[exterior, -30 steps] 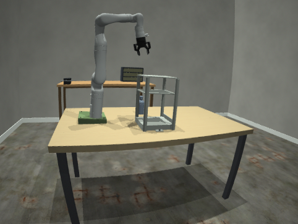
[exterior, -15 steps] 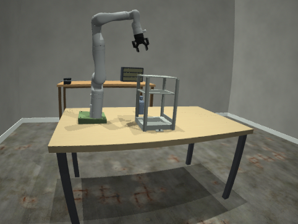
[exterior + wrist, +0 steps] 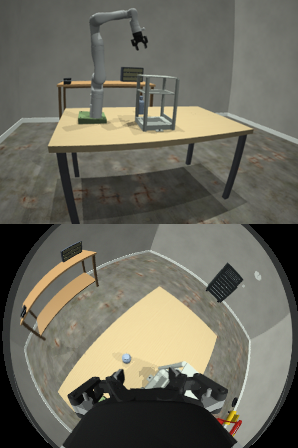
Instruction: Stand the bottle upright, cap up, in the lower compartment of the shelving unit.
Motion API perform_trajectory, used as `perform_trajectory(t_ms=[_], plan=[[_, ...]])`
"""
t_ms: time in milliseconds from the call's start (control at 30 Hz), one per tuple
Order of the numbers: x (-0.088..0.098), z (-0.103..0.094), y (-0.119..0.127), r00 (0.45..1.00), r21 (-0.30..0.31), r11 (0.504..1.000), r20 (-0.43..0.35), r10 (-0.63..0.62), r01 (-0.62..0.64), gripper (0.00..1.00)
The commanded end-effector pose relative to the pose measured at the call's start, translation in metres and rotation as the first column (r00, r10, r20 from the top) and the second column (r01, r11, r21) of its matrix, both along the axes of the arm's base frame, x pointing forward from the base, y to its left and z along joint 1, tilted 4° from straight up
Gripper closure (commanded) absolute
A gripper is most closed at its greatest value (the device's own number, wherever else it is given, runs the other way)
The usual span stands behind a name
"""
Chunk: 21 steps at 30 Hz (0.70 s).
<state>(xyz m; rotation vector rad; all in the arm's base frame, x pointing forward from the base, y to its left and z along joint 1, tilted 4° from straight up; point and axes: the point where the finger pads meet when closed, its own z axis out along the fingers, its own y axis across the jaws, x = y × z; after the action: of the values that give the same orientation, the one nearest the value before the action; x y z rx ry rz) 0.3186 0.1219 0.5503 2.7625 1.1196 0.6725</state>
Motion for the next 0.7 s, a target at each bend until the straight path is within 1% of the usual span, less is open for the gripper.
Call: perform_trajectory(t_ms=[0, 133, 167, 433, 467, 667], plan=[[-0.003, 0.005, -0.001, 1.0, 0.003, 1.0, 0.013, -0.003, 0.003, 0.19], [-0.003, 0.005, -0.001, 1.0, 0.003, 1.0, 0.013, -0.003, 0.003, 0.19], [-0.009, 0.012, -0.003, 0.999, 0.015, 0.999, 0.031, -0.041, 0.04, 0.19], [-0.009, 0.012, -0.003, 0.999, 0.015, 0.999, 0.031, -0.041, 0.04, 0.19], [-0.015, 0.02, -0.004, 0.996, 0.027, 0.997, 0.049, -0.079, 0.078, 0.19], [-0.015, 0.02, -0.004, 0.996, 0.027, 0.997, 0.049, -0.079, 0.078, 0.19]])
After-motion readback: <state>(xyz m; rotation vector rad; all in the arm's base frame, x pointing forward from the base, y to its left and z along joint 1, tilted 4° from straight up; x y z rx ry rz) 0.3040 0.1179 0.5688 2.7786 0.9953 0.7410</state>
